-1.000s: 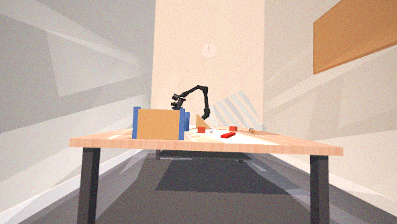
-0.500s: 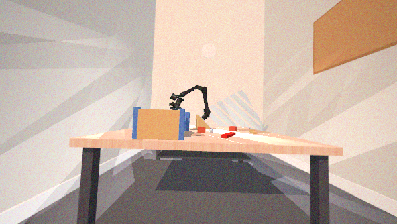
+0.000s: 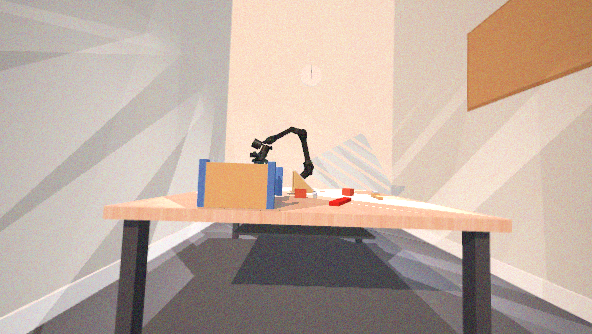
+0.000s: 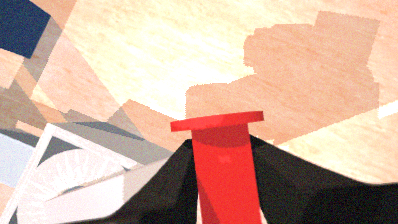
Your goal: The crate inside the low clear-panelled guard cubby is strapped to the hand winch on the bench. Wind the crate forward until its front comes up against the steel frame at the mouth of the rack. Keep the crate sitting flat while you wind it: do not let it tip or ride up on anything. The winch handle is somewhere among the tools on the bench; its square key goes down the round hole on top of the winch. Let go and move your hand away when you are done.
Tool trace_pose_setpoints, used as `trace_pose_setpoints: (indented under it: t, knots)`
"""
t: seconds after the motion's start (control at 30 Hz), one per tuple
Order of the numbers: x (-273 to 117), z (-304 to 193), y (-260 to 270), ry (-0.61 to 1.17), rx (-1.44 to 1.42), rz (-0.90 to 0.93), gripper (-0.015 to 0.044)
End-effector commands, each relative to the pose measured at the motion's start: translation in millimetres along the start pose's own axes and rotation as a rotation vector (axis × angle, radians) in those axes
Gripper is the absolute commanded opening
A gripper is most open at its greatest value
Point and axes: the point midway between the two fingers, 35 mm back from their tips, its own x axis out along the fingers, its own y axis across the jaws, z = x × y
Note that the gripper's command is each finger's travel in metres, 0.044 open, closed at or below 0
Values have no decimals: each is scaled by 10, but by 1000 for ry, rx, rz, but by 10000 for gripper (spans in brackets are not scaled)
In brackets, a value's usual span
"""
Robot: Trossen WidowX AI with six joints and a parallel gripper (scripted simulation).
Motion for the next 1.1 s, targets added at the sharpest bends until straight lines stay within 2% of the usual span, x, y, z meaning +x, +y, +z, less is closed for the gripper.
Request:
trace_pose_setpoints:
  t: [0.0,1.07]
  knots:
    - [85,173,86,-29,-19,10,0]
    - [226,515,410,-31,-21,14,0]
